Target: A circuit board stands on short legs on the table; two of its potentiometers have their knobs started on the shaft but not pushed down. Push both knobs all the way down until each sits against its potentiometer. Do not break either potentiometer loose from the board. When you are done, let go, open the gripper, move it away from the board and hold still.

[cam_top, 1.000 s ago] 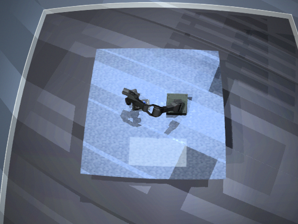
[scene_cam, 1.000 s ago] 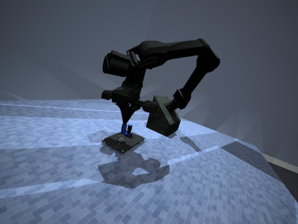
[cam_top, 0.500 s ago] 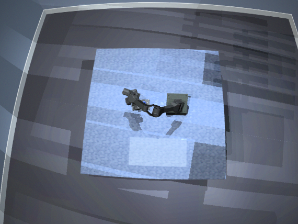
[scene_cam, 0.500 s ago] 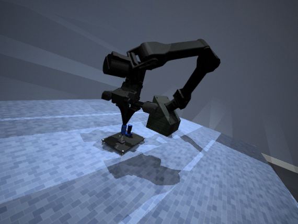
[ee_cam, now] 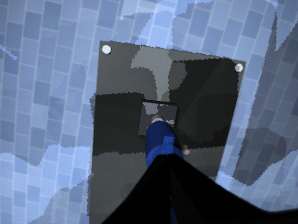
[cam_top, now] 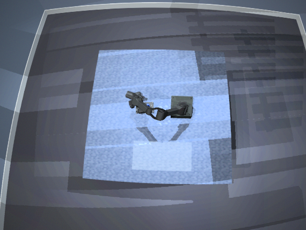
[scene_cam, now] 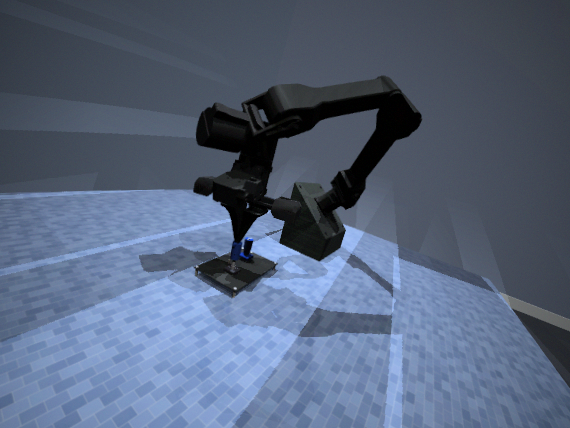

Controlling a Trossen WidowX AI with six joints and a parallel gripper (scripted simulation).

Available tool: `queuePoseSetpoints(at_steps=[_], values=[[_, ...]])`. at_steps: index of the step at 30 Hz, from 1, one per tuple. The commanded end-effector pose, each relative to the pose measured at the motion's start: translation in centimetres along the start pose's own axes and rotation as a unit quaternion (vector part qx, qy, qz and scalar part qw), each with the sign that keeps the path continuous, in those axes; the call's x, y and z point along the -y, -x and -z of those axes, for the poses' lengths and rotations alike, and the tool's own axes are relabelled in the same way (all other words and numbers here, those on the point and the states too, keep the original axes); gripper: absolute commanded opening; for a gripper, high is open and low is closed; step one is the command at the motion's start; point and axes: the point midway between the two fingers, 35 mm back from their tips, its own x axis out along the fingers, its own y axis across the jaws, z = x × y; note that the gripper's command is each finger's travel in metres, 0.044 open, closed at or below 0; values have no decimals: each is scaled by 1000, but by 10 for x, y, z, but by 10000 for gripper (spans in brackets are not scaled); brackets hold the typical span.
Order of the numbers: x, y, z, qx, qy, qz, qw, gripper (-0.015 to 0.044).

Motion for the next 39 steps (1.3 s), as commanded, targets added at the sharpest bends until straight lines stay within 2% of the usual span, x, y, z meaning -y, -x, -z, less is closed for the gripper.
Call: queuePoseSetpoints(at_steps=[1, 39], values=[[-1, -9, -2, -1, 4, -3, 1000, 0], [-2, -16, -2, -1, 4, -3, 1000, 0]])
